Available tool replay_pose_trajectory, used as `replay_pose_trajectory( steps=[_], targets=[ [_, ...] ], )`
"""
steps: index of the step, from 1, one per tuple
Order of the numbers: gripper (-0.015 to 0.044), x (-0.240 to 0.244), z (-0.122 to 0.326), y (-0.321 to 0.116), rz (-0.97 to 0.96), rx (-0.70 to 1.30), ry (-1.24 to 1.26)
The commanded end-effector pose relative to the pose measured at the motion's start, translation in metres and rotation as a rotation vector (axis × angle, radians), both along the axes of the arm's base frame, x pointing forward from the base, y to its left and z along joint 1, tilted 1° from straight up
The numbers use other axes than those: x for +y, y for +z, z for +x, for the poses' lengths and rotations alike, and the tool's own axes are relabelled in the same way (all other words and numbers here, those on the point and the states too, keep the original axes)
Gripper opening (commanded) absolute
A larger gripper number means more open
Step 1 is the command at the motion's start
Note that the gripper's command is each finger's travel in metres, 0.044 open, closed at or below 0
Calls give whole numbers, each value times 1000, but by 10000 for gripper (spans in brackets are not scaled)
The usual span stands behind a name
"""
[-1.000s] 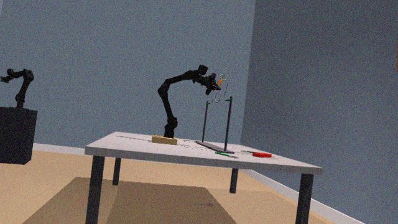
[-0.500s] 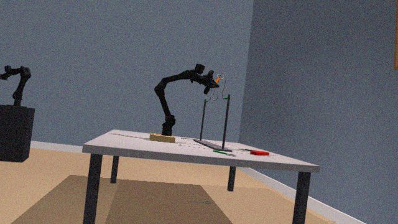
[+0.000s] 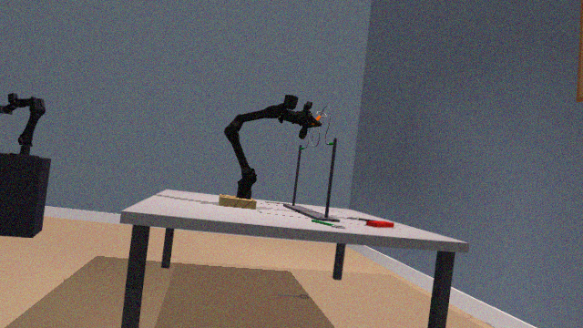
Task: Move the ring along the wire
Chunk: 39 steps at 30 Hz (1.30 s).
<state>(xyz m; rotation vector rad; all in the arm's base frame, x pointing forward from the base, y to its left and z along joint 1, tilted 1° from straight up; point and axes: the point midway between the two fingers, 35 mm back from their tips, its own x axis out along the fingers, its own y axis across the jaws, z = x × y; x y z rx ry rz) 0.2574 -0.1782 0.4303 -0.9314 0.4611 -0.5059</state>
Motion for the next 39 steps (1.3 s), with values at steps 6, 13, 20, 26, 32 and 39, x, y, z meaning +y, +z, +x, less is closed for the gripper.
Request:
replay_pose_trajectory(
  steps=[6, 13, 20, 26, 32, 39],
  targets=[
    [-150, -1, -2, 4, -115, 13, -5],
    [-150, -2, -2, 7, -201, 26, -7],
    [-150, -3, -2, 9, -288, 39, -10],
    [-150, -4, -3, 11, -362, 50, -12],
    [-150, -4, -3, 14, -436, 61, -14],
    [-150, -5, -3, 16, -523, 74, -17]
  ],
)
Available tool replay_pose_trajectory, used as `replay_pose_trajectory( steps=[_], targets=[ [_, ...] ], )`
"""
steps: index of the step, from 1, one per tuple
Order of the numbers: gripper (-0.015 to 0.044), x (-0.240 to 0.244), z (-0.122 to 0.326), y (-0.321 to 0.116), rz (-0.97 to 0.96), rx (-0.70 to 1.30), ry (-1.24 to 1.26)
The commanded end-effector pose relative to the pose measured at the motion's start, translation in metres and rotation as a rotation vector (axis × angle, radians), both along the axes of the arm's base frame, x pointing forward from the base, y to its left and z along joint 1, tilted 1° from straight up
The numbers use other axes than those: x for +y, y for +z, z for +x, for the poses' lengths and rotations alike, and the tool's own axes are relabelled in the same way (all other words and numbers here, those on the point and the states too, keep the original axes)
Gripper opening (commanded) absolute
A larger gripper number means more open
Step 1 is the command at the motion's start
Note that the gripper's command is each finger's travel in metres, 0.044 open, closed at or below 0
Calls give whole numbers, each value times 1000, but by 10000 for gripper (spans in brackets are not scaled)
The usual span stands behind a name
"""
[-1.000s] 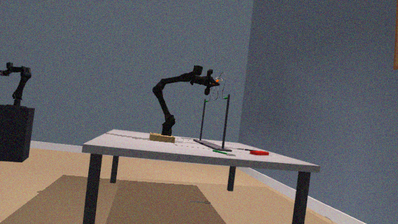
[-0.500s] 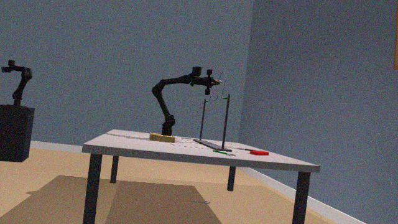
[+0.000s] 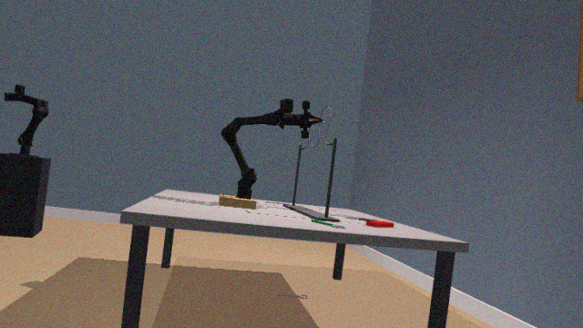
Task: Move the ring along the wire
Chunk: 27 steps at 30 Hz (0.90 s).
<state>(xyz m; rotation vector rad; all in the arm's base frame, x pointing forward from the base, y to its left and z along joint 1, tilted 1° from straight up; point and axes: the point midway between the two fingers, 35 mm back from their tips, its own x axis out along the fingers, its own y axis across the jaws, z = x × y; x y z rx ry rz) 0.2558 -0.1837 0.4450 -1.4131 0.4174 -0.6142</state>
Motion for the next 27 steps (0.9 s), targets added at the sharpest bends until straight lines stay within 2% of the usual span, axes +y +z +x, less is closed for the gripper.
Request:
replay_pose_trajectory(
  steps=[1, 27],
  targets=[
    [-150, 1, -1, 2, -52, 6, 0],
    [-150, 2, -1, 12, -373, 54, -11]
  ],
)
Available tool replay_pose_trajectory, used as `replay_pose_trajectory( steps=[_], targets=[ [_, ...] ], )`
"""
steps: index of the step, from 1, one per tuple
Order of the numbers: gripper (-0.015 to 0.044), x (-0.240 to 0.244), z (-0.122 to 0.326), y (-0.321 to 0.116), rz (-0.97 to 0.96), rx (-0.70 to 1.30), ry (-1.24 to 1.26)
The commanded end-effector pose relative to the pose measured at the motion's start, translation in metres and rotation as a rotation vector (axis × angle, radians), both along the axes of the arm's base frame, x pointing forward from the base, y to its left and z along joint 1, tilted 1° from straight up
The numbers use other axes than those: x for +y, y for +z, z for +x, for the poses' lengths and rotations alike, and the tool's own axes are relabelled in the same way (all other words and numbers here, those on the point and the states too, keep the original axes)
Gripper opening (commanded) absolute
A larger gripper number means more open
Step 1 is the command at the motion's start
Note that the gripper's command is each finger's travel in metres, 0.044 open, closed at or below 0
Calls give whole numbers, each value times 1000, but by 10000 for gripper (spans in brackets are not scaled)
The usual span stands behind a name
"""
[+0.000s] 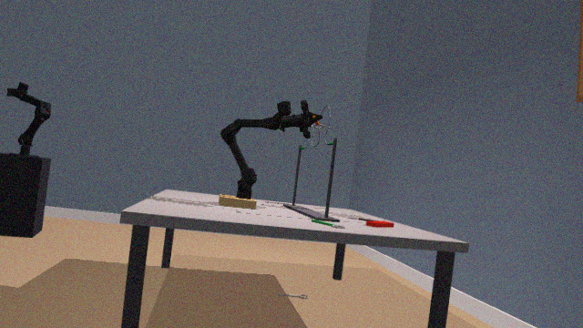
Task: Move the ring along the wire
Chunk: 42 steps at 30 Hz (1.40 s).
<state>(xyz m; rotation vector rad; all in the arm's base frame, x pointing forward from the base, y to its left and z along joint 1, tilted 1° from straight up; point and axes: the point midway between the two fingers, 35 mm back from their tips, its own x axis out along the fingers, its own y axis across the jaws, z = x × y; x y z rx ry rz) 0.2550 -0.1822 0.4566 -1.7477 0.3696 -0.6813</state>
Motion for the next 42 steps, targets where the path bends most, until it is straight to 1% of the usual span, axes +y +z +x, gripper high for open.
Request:
replay_pose_trajectory(
  steps=[1, 27, 35, 42],
  targets=[
    [-150, 0, 0, 1, -51, 9, -3],
    [-150, 3, 0, 8, -344, 51, -15],
    [-150, 0, 0, 5, -379, 56, -17],
    [-150, -6, -1, -2, -361, 53, -17]
  ],
)
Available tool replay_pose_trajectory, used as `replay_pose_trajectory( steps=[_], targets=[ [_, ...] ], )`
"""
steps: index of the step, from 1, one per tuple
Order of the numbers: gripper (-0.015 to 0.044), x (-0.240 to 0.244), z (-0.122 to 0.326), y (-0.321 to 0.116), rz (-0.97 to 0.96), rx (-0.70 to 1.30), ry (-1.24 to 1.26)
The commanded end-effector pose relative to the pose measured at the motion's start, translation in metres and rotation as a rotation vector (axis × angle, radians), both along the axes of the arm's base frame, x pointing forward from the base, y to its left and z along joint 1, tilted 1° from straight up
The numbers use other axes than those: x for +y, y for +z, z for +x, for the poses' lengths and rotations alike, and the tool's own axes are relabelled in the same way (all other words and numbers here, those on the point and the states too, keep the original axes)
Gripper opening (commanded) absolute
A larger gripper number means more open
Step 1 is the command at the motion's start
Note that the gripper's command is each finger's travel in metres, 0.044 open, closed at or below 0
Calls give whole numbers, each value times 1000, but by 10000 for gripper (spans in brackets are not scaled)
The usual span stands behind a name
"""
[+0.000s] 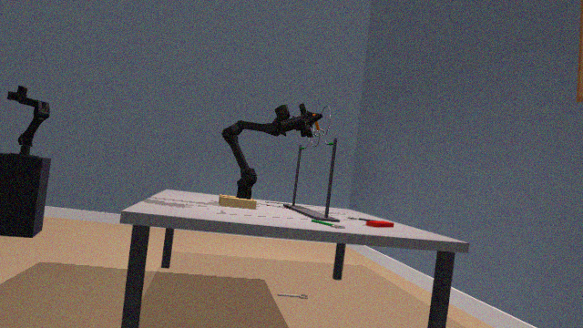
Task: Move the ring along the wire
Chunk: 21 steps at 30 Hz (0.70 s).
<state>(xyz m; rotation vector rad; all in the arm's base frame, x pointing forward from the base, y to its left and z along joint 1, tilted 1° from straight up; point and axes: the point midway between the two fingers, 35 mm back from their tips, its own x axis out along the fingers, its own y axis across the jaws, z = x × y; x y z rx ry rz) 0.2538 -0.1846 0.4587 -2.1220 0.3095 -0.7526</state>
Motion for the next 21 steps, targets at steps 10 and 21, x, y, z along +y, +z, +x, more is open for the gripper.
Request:
replay_pose_trajectory(
  steps=[10, 21],
  targets=[
    [-150, -16, -1, -25, 139, -21, 4],
    [-150, -28, -2, -58, 363, -55, 10]
  ],
)
